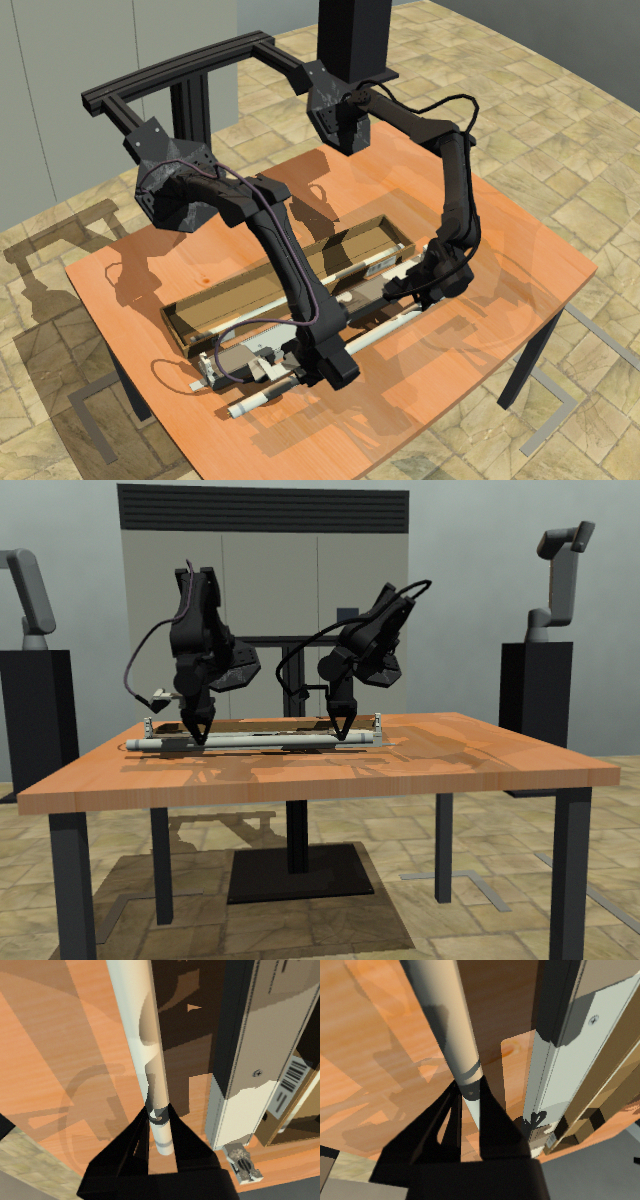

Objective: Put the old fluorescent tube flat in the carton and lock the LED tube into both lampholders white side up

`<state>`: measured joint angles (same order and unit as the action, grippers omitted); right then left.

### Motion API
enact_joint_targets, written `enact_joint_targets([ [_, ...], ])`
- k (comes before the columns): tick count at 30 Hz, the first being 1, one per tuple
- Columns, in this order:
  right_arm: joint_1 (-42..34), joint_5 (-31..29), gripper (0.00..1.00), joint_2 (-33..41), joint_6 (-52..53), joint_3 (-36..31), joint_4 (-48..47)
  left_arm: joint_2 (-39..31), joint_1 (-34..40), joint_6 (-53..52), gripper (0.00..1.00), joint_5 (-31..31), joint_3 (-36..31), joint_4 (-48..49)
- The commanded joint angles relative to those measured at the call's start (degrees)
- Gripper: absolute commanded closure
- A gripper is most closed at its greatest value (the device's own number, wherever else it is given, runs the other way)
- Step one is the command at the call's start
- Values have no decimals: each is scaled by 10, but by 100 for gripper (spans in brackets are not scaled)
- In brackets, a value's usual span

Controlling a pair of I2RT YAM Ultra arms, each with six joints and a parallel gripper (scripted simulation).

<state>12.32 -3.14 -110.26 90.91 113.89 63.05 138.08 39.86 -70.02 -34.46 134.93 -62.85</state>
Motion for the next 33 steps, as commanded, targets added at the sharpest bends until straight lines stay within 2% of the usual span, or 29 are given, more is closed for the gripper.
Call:
enact_joint_targets([
  [1, 3, 8, 89, 25, 5, 19, 15, -10, 14, 4, 89, 16, 21, -5],
  [5, 6, 8, 89, -10, 5, 17, 12, 7, -1, -8, 89, 16, 22, 16],
  [11, 1, 3, 89, 0, 0, 8, -10, -7, 6, -9, 89, 16, 17, 18],
  [33, 11, 1, 89, -18, -3, 11, -15, 17, 2, -19, 89, 17, 20, 36],
])
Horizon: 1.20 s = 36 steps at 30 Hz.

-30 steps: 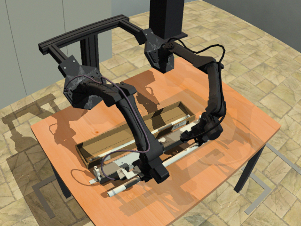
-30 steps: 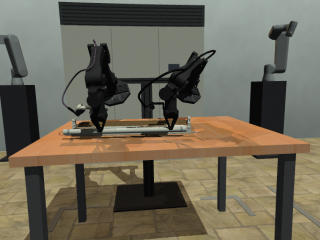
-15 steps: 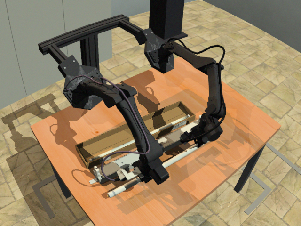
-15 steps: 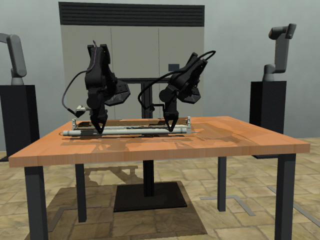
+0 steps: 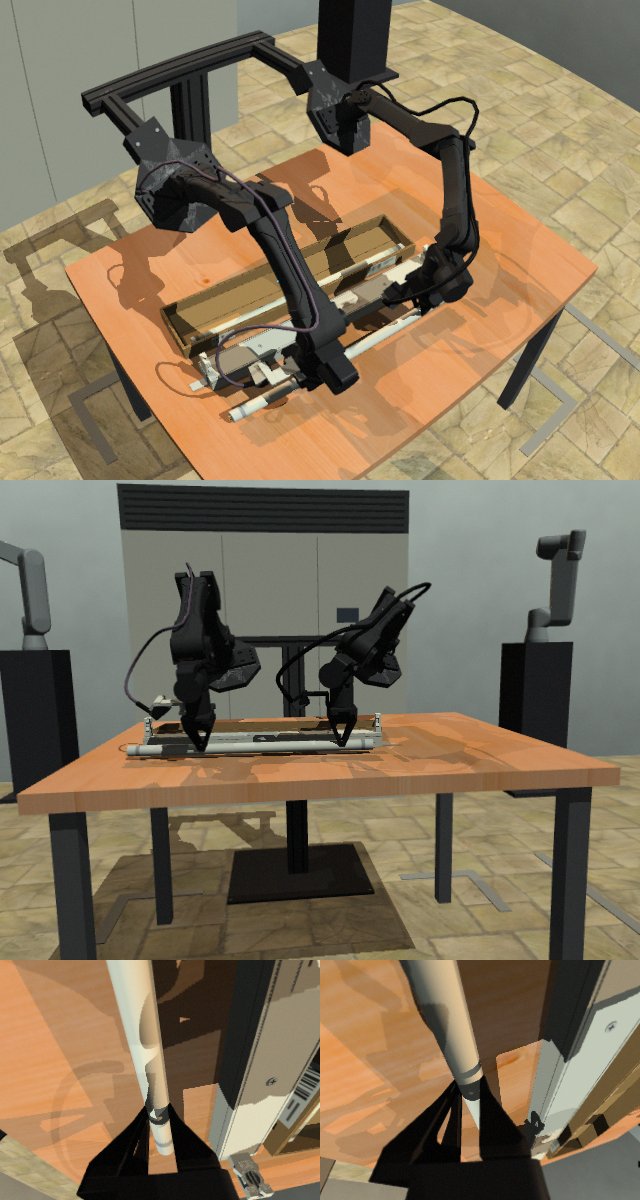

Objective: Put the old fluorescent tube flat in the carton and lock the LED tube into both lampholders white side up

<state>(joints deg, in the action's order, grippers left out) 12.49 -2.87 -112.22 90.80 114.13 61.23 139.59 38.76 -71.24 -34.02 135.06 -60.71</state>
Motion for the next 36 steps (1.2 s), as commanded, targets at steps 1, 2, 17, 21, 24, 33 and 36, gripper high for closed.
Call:
enact_joint_targets([
  [1, 4, -3, 89, 2, -3, 11, -9, 3, 11, -7, 89, 13, 19, 16],
  [2, 0, 0, 89, 1, -3, 13, -11, 3, 3, -8, 89, 13, 21, 17],
  [17, 5, -7, 89, -1, -1, 19, 0, 5, 9, -4, 89, 14, 23, 4],
  [21, 4, -6, 89, -1, -1, 19, 0, 5, 10, -5, 51, 14, 23, 4],
  [24, 4, -6, 89, -1, -1, 19, 0, 5, 10, -5, 51, 14, 23, 4],
  [33, 4, -6, 89, -1, -1, 19, 0, 5, 10, -5, 51, 14, 23, 4],
  [36, 4, -6, 89, -1, -1, 19, 0, 5, 10, -5, 51, 14, 23, 4],
])
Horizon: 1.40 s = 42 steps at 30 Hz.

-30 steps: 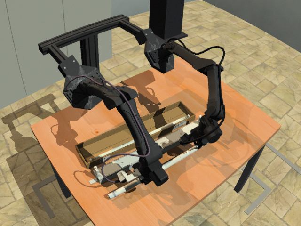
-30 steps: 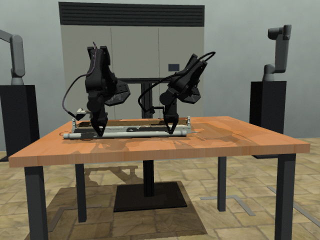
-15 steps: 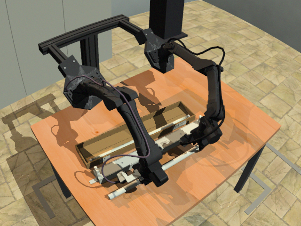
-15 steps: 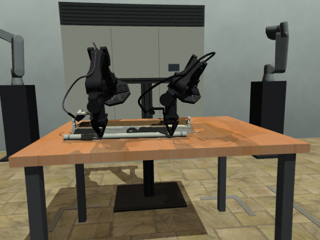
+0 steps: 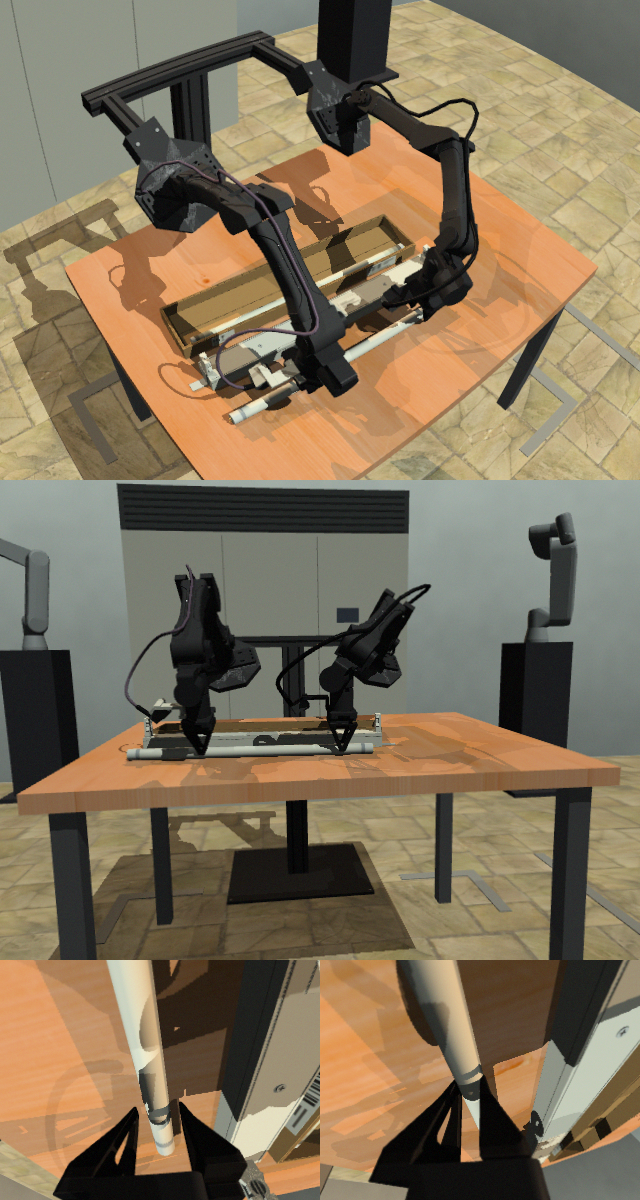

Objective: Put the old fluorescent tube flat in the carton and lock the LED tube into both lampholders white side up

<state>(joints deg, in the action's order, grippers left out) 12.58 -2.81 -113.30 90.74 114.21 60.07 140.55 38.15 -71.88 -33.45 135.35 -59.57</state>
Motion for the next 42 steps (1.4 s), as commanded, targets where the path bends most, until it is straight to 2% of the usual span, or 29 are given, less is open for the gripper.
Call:
enact_joint_targets([
  [1, 3, -7, 89, 10, 0, 19, 11, -29, 20, 13, 51, -1, 20, -25],
  [6, 3, -7, 89, 10, 0, 19, 11, -29, 32, 28, 51, -11, 31, -65],
  [9, 3, -7, 89, 10, 0, 19, 11, -23, 32, 23, 51, -3, 36, -50],
  [17, 3, -7, 89, 10, 0, 19, 11, -38, 55, 49, 51, -18, 65, -120],
  [18, 3, -7, 89, 10, 0, 19, 11, -25, 53, 44, 51, -7, 67, -107],
  [20, 3, -7, 89, 10, 0, 19, 11, -51, 52, 43, 51, -6, 63, -99],
  [23, 3, -7, 89, 10, 0, 19, 11, -49, 53, 30, 51, -6, 28, -71],
  [28, 3, -7, 89, 10, 0, 19, 11, -52, 53, 37, 51, -6, 27, -99],
  [30, 3, -7, 89, 10, 0, 19, 11, -40, 53, 34, 51, -6, 54, -96],
  [42, 3, -7, 89, 10, 0, 19, 11, -28, 53, 33, 51, -6, 59, -96],
])
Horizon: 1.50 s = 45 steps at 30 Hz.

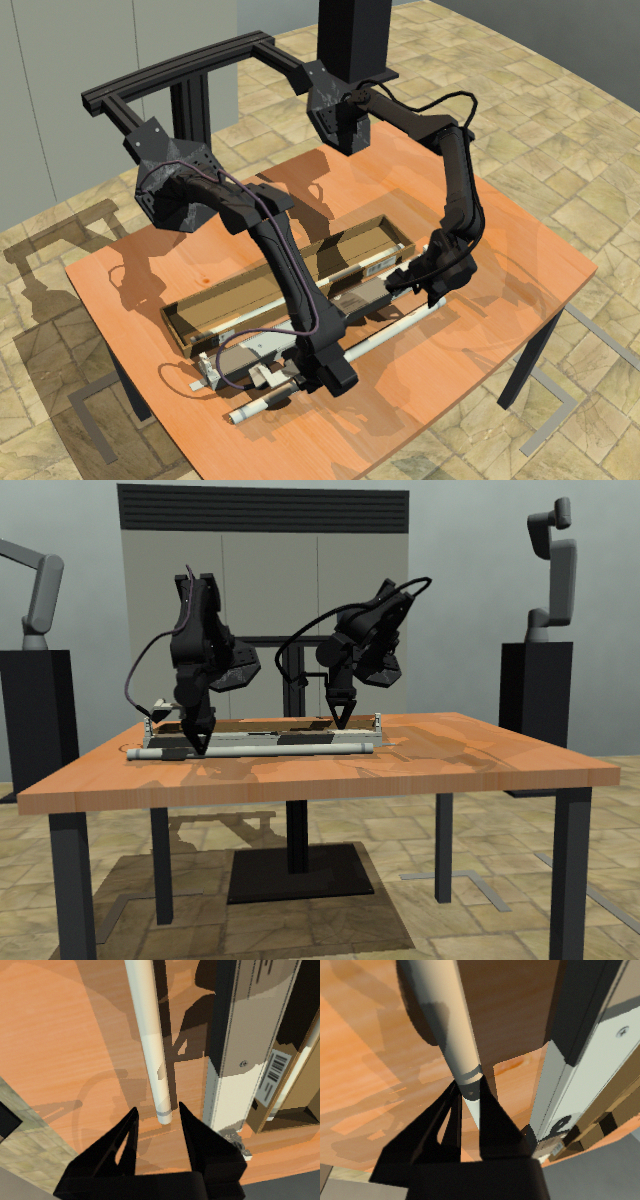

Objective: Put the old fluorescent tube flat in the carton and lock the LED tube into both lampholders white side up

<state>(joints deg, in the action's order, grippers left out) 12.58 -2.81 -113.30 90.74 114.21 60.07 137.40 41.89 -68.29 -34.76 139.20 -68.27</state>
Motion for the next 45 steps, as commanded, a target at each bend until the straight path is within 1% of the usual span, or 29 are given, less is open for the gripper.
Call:
enact_joint_targets([
  [1, 3, -7, 89, 10, 0, 19, 11, 3, 15, -2, 51, 7, 20, -9],
  [2, 3, -7, 89, 10, 0, 19, 11, -6, 10, -3, 51, 7, 17, -11],
  [26, 3, -7, 89, 10, 0, 19, 11, 6, 15, -6, 51, 7, 22, -9],
  [27, 3, -7, 89, 10, 0, 19, 11, -30, 22, -7, 51, 1, -1, 15],
  [28, 3, -7, 89, 10, 0, 19, 11, -25, 22, -9, 51, -7, -21, 23],
  [29, 3, -7, 89, 10, 0, 19, 11, -30, 22, -11, 51, -10, -27, 38],
  [32, 3, -7, 89, 10, 0, 19, 11, -50, 21, -20, 51, -22, -73, 89],
  [35, 3, -7, 89, 10, 0, 19, 11, -53, 22, -20, 51, -15, -78, 88],
  [41, 3, -7, 89, 10, 0, 19, 11, -89, 20, -32, 51, -23, -145, 141],
  [45, 3, -7, 89, 10, 0, 19, 11, -90, 18, -32, 51, -12, -151, 126],
])
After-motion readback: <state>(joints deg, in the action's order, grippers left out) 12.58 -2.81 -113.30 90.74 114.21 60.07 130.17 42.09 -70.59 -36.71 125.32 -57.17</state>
